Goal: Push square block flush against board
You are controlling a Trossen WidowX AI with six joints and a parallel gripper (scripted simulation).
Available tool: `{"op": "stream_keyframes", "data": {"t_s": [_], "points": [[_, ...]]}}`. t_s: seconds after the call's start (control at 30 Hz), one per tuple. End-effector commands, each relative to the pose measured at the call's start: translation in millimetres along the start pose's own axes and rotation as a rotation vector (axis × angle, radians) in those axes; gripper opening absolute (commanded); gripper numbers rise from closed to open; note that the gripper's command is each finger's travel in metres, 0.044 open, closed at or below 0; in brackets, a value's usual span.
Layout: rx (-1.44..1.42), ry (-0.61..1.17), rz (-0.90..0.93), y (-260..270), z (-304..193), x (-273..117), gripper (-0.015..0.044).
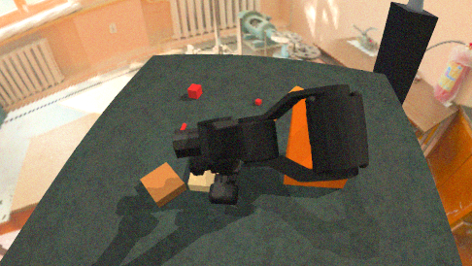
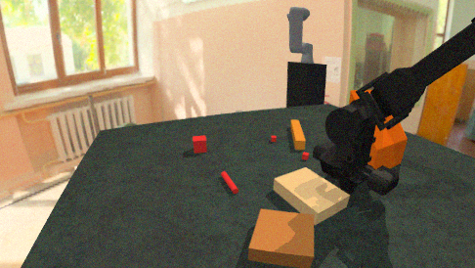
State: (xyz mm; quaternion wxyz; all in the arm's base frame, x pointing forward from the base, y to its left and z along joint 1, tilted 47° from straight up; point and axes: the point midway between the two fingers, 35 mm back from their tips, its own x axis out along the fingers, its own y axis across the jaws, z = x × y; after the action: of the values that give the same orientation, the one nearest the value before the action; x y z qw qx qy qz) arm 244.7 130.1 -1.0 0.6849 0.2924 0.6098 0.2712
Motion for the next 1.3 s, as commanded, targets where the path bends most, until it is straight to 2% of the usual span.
{"op": "stream_keyframes", "data": {"t_s": [0.0,1.27], "points": [[-0.004,0.001,-0.002,-1,5,1,0.0],[-0.006,0.0,-0.002,-2,34,1,0.0]]}}
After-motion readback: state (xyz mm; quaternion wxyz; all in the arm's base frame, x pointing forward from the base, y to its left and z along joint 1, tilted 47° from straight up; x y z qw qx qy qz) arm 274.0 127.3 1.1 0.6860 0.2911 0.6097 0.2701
